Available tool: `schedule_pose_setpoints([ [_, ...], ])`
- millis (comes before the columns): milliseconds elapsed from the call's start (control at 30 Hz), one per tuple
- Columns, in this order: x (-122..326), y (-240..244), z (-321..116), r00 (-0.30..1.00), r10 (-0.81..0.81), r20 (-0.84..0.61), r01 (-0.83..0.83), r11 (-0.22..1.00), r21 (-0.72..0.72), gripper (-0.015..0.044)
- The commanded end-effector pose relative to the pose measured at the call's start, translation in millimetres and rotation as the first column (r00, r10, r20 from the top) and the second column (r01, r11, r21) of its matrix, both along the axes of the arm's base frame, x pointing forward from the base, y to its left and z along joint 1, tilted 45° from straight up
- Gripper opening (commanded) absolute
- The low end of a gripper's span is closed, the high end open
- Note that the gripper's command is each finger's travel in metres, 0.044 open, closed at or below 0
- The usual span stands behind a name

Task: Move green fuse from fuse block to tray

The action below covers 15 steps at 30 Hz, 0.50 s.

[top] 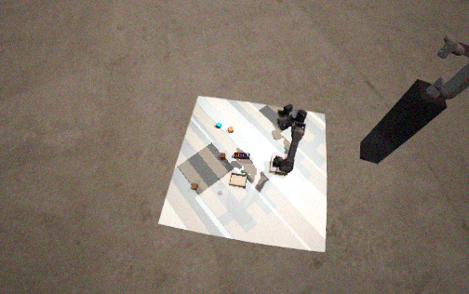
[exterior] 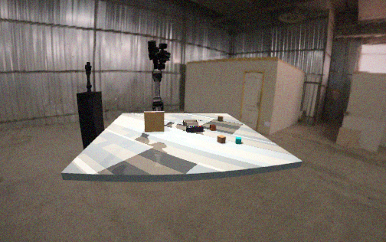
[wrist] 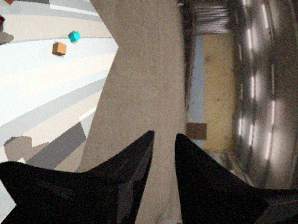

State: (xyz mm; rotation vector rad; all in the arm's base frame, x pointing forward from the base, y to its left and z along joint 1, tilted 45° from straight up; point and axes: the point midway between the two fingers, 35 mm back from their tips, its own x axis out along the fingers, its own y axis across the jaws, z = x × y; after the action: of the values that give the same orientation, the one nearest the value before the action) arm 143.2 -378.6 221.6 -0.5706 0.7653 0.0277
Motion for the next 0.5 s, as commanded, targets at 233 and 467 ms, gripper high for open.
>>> schedule_pose_setpoints([
  [233, 131, 93, -97, 0.873, 0.484, -0.059, -0.474, 0.871, 0.126, 0.0072],
  [467, 181, 183, -153, 0.673, 0.736, -0.075, -0.711, 0.671, 0.209, 0.0072],
])
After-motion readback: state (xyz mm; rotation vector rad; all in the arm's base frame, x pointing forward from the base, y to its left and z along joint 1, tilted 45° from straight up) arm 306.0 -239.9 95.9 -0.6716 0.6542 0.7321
